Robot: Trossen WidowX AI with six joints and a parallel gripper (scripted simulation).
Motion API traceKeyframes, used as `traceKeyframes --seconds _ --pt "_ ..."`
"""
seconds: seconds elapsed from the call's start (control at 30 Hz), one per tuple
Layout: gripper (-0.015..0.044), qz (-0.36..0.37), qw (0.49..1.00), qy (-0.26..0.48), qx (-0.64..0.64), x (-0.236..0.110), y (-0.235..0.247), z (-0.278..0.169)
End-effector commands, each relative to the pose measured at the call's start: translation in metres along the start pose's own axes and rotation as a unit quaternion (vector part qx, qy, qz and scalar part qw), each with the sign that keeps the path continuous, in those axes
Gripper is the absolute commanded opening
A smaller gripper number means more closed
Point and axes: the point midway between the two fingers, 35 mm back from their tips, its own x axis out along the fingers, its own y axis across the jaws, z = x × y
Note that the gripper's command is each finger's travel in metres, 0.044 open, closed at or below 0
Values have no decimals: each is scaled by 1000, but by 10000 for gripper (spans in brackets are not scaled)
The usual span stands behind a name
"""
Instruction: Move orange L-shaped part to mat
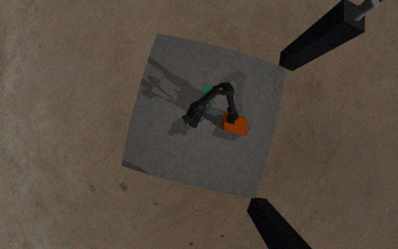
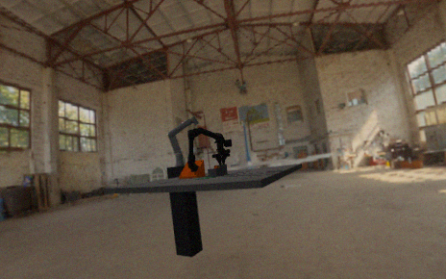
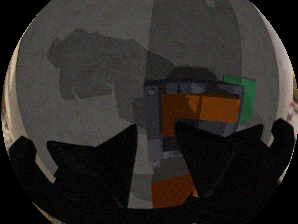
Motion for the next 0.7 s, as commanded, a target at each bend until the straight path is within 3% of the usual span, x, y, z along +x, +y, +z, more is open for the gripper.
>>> traceKeyframes --seconds 0.0,0.67 --pt "180 -1 1000 -3 -3 12 -1 -1" --pt "180 -1 1000 -3 -2 37 0 -1"
